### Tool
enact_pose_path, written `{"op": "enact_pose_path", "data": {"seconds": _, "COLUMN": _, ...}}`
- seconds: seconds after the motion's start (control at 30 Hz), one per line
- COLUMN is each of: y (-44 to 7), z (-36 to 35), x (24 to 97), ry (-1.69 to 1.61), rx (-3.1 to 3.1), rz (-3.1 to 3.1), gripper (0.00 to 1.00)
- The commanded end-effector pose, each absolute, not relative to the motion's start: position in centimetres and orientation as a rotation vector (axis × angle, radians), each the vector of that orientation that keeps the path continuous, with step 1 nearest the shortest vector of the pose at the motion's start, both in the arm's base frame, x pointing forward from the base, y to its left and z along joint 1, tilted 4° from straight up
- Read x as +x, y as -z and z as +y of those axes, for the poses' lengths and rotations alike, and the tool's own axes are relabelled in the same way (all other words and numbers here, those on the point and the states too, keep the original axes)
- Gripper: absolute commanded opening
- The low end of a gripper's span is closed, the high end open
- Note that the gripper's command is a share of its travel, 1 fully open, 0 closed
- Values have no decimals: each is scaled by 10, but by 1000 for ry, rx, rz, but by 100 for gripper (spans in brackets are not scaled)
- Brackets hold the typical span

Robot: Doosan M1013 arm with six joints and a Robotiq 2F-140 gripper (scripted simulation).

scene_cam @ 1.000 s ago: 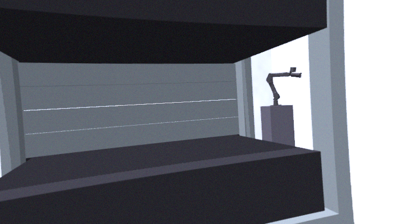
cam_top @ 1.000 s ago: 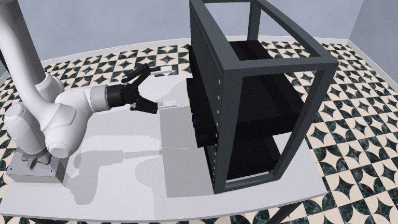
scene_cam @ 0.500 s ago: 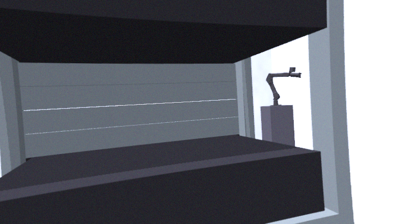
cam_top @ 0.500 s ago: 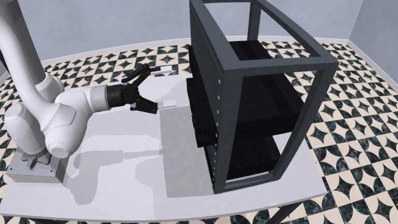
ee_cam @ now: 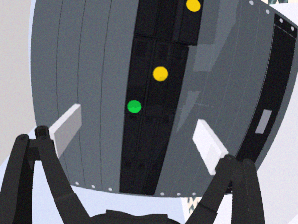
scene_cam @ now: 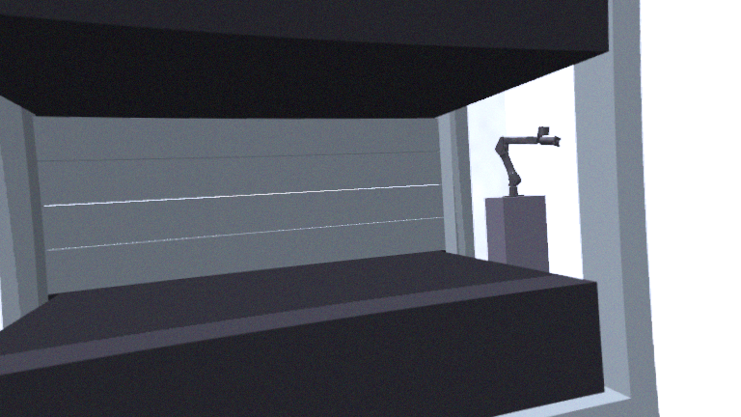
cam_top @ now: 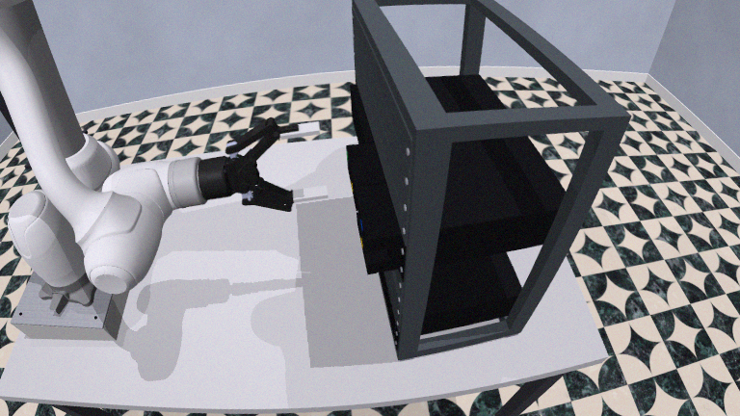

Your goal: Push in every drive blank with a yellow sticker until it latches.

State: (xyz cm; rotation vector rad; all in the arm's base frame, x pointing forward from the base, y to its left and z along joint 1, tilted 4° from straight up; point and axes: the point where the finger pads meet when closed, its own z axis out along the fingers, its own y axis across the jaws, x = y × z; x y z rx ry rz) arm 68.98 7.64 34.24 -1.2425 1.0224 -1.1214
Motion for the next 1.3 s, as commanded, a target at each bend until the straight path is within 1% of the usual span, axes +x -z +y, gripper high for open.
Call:
{"op": "enact_pose_path", "data": {"seconds": 0.0, "y": -342, "z": 76, "x": 690, "ry": 1121, "rx": -1242, "rz": 1022, "gripper": 100}}
{"op": "enact_pose_path", "data": {"seconds": 0.9, "y": -342, "z": 70, "x": 691, "ry": 1121, "rx": -1242, "rz": 1022, "gripper": 100}}
{"op": "enact_pose_path", "data": {"seconds": 1.27, "y": -339, "z": 26, "x": 697, "ry": 1121, "rx": -1242, "rz": 1022, "gripper": 100}}
